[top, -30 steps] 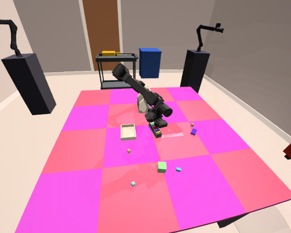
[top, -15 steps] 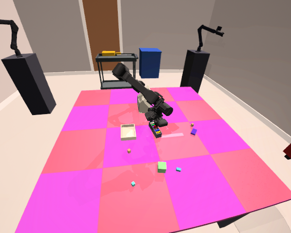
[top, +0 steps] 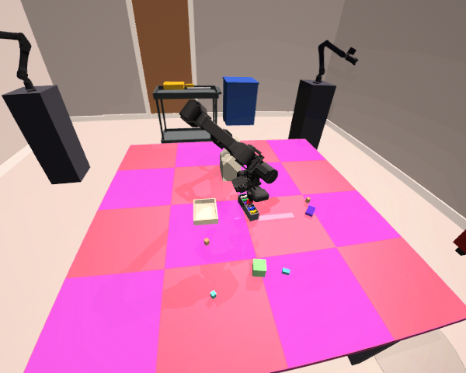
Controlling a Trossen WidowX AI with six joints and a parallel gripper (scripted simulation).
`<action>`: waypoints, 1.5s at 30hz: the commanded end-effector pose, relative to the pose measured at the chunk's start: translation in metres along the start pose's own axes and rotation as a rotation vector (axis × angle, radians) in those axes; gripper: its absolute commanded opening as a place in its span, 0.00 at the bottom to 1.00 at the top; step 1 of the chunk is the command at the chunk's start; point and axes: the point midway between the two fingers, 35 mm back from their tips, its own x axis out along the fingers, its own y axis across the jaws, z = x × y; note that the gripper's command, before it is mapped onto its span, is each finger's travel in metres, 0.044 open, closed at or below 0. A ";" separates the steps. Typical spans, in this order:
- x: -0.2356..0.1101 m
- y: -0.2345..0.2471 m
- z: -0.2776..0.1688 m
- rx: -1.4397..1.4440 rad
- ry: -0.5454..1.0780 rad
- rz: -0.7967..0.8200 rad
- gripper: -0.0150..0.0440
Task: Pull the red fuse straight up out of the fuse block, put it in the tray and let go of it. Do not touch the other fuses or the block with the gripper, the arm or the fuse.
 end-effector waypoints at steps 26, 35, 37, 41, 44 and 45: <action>-0.028 0.001 0.001 0.006 0.004 0.004 0.25; -0.029 0.002 0.039 0.004 0.019 0.006 0.25; -0.029 0.001 0.051 0.004 0.022 0.007 0.25; -0.029 -0.003 0.076 0.004 0.025 0.009 0.25; -0.029 -0.007 0.094 0.004 0.025 0.010 0.25; -0.029 -0.008 0.100 0.004 0.025 0.010 0.25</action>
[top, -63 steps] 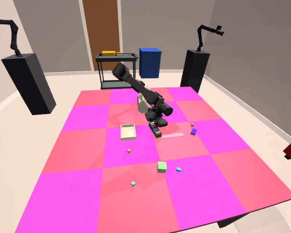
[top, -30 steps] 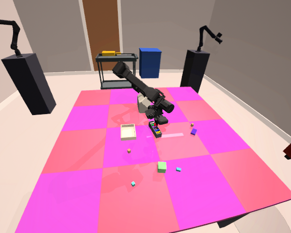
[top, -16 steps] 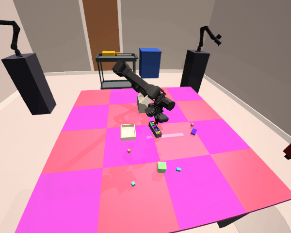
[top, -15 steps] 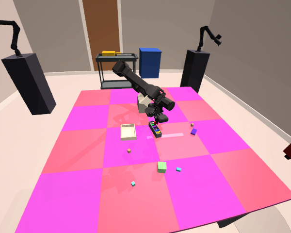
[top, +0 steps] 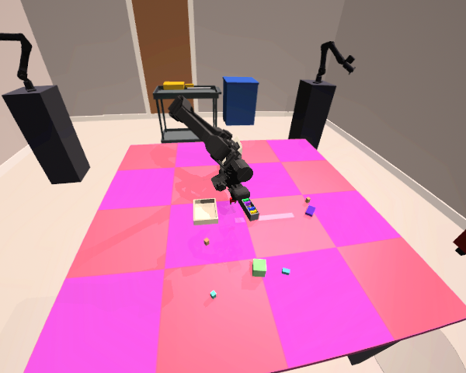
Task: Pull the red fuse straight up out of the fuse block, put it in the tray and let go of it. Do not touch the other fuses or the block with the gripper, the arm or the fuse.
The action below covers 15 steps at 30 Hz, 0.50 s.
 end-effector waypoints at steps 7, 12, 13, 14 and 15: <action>-0.002 -0.020 0.062 0.001 -0.012 0.003 0.25; -0.003 -0.035 0.091 0.002 -0.024 -0.001 0.25; -0.003 -0.038 0.096 0.002 -0.026 -0.002 0.25; -0.004 -0.042 0.102 0.002 -0.029 -0.003 0.25; -0.004 -0.044 0.106 0.002 -0.032 -0.004 0.25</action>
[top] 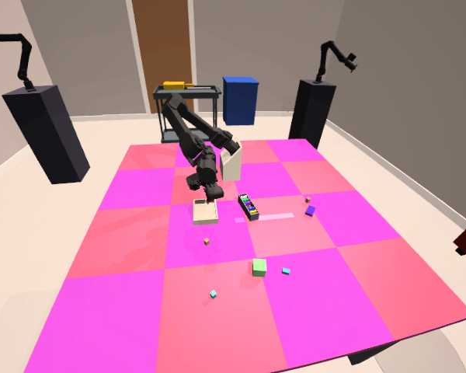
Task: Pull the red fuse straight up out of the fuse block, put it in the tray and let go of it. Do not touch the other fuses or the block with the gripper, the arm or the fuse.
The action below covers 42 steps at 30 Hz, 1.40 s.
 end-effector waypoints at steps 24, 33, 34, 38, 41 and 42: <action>0.028 -0.013 0.021 0.000 -0.015 -0.003 0.25; 0.038 -0.014 0.021 0.000 -0.016 -0.003 0.25; 0.038 -0.014 0.021 0.000 -0.016 -0.003 0.25; 0.035 -0.013 0.024 0.009 -0.021 0.000 0.39; 0.035 -0.013 0.024 0.009 -0.021 0.000 0.52; 0.035 -0.013 0.024 0.009 -0.021 0.000 0.57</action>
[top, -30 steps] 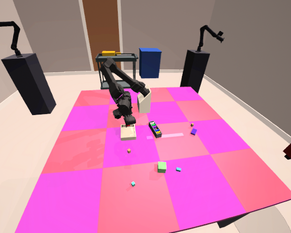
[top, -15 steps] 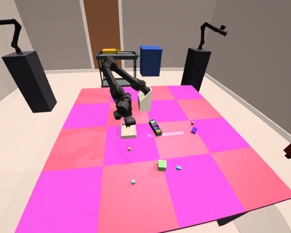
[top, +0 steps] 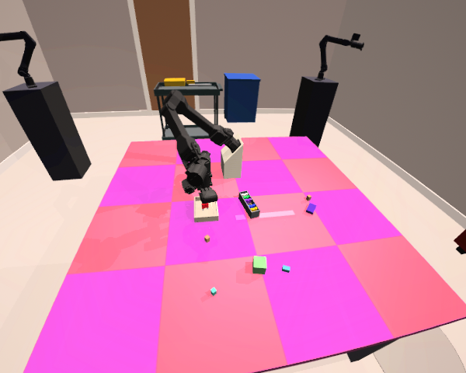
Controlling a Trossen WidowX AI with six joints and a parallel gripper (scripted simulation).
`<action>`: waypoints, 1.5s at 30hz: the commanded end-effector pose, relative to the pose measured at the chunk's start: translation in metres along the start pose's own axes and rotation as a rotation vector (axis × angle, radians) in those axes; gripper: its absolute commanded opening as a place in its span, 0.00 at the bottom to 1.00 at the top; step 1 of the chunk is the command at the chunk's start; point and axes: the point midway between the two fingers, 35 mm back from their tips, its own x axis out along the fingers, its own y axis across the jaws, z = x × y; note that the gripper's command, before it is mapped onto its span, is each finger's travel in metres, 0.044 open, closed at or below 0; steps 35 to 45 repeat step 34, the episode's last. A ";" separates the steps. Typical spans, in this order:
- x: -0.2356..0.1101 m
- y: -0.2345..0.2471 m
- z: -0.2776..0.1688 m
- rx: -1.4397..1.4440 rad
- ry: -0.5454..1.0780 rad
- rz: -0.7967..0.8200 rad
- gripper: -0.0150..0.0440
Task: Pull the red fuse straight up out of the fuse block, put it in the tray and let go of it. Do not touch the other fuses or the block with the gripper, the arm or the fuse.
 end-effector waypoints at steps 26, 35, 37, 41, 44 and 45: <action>-0.035 0.000 -0.004 -0.015 0.011 -0.006 0.81; -0.035 0.000 -0.004 -0.015 0.011 -0.006 0.81; -0.035 0.000 -0.004 -0.015 0.011 -0.006 0.81; -0.035 0.000 -0.004 -0.015 0.011 -0.006 0.81; -0.035 0.000 -0.004 -0.015 0.011 -0.006 0.81; -0.035 0.000 -0.004 -0.015 0.011 -0.006 0.81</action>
